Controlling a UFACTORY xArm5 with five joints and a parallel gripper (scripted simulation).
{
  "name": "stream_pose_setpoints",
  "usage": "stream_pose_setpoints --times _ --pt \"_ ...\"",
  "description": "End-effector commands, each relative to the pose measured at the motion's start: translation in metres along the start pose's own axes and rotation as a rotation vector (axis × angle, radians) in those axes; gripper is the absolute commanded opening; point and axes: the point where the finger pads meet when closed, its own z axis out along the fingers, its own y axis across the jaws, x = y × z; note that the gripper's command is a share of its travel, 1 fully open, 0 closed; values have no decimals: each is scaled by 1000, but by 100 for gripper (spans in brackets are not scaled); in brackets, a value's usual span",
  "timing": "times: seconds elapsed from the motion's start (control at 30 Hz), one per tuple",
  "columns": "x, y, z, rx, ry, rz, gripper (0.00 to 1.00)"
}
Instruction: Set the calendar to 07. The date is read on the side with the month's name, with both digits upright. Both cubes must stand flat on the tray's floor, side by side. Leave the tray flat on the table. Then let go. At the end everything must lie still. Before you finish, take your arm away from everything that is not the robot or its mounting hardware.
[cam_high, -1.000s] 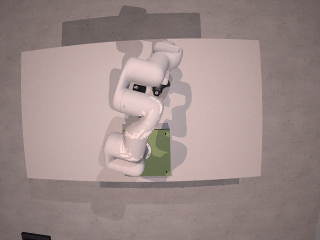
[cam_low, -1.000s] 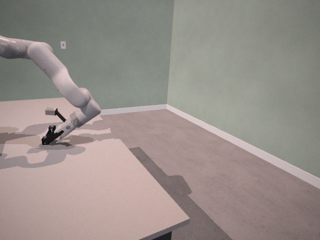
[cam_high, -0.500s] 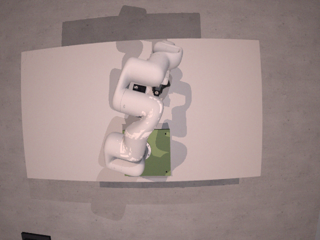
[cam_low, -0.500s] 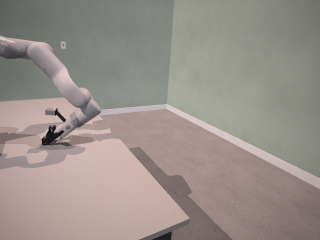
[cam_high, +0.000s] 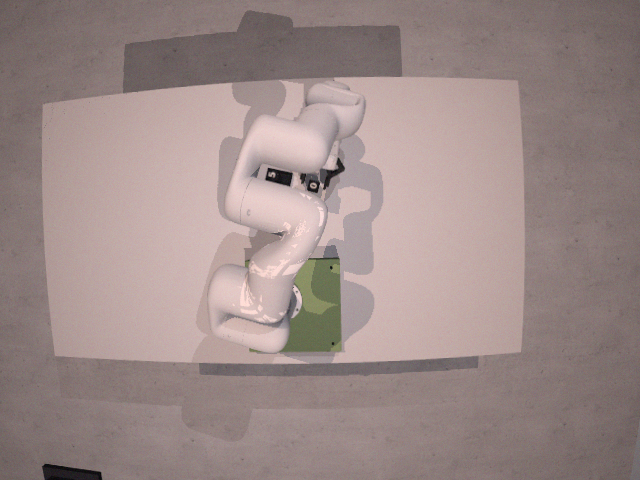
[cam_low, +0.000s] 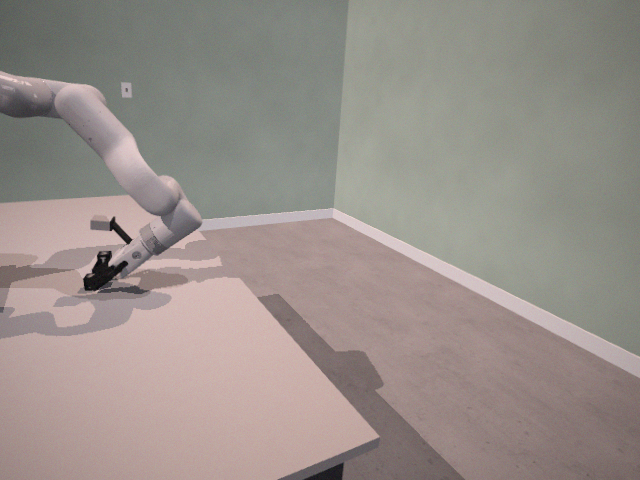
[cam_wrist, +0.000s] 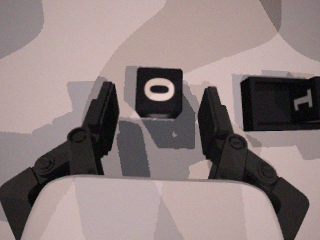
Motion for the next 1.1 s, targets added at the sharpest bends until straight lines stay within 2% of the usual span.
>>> stream_pose_setpoints --times 0.0,0.6,1.07 --pt "0 0 -2 0 -3 0 71" --pt "2 0 -3 0 -3 0 71" --pt "26 0 -20 0 -3 0 71"
